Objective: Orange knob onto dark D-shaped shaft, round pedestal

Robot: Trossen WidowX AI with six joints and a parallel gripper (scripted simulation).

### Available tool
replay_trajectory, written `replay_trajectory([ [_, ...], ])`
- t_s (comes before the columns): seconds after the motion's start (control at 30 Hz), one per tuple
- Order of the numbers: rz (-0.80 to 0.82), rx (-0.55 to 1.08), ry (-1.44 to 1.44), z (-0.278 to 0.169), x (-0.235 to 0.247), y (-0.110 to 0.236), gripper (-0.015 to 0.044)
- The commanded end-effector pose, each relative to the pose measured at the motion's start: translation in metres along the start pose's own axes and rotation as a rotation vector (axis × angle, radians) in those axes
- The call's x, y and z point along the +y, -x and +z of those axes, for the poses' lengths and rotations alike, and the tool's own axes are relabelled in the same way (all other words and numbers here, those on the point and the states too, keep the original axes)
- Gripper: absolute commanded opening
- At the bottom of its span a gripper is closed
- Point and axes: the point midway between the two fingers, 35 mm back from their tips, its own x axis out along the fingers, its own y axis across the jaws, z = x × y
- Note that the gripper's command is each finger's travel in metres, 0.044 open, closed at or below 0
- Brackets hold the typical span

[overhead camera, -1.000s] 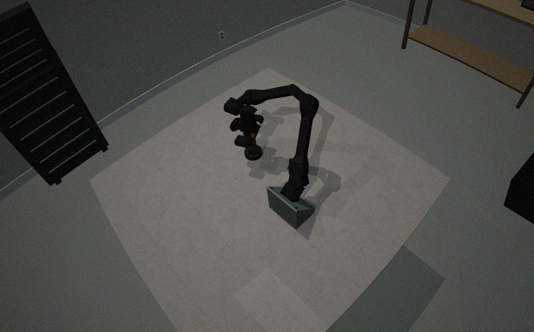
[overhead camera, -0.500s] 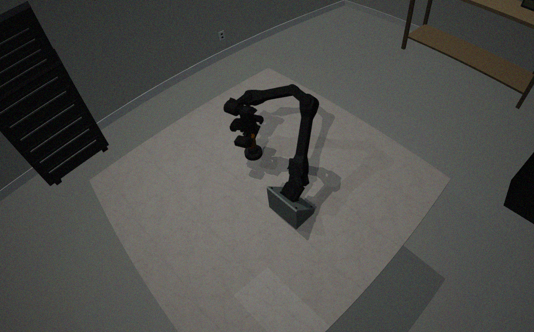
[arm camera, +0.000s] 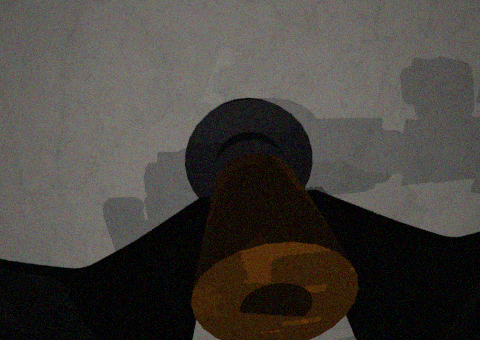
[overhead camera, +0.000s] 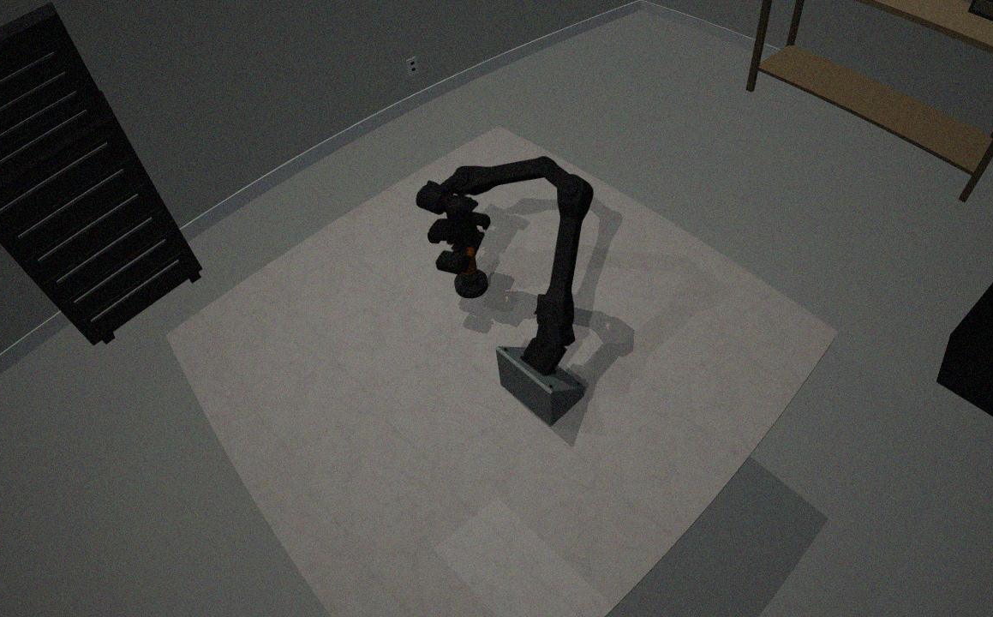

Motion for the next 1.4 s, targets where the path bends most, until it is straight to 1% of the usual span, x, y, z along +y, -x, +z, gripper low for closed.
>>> replay_trajectory([
  [0.0, -0.001, -0.002, 0.003, 0.0014, -0.0002, -0.0001, 0.0000],
  [1.37, -0.001, -0.002, 0.003, -0.0008, 0.0024, -0.0035, 0.0000],
])
